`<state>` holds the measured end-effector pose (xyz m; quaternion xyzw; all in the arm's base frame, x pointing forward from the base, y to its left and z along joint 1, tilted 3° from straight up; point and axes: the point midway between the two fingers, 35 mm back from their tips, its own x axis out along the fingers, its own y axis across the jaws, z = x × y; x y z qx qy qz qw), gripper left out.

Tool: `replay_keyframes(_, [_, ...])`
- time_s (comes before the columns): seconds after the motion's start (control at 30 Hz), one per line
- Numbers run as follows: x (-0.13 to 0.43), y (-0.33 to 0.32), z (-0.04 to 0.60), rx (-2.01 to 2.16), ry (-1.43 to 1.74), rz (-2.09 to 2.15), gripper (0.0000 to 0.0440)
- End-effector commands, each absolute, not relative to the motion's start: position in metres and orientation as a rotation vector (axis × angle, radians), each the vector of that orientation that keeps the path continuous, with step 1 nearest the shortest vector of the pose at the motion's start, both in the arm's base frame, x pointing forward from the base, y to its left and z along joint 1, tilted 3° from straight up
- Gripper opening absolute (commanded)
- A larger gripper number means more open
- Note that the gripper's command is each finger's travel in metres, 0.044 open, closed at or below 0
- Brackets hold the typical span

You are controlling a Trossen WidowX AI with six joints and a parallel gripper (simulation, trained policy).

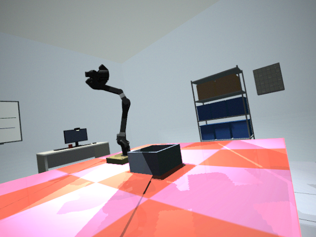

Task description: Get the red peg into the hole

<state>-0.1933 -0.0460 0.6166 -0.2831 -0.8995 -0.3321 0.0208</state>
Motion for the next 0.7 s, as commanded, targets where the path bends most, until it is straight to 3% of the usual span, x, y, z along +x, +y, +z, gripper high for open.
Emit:
replay_keyframes(0.0, [-0.195,-0.052,0.616,-0.864,-2.774,-1.08,0.0414])
replay_keyframes(0.13, [-0.2,-0.079,0.611,-0.775,-2.71,-1.265,0.044])
replay_keyframes(0.67, [-0.187,-0.216,0.568,-0.286,-2.318,-1.808,0.044])
